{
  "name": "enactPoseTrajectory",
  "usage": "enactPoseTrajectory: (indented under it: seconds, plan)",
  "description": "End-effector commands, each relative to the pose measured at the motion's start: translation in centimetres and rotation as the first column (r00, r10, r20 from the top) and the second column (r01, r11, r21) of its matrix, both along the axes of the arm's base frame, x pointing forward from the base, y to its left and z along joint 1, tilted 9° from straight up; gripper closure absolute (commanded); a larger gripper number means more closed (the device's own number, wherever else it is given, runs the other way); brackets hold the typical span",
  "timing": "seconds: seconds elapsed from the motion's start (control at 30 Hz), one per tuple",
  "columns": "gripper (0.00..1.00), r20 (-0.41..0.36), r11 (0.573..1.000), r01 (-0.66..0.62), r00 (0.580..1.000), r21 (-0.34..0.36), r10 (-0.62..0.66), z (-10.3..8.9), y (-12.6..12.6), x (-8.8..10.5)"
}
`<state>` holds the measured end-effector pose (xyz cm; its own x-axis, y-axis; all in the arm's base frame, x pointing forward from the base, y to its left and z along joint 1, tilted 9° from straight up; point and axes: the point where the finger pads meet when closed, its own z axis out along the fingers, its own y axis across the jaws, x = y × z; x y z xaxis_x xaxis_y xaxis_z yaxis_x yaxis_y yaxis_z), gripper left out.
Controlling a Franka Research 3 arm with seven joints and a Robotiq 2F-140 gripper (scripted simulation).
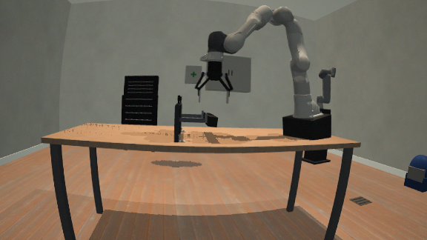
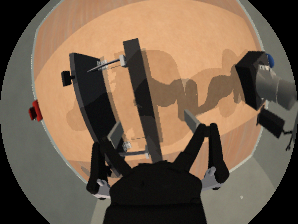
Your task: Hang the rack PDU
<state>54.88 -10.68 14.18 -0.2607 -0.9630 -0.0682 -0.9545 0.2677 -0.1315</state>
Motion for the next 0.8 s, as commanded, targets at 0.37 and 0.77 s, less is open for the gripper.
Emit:
enactPoseTrajectory:
  seconds: [0.37,0.77]
  plan:
    - [0.00,0.008,1.000,-0.006,1.000,0.001,0.006,-0.6,1.4,-5.1]
    - [0.00,0.008,1.000,-0.006,1.000,0.001,0.006,-1.2,2.6,-9.3]
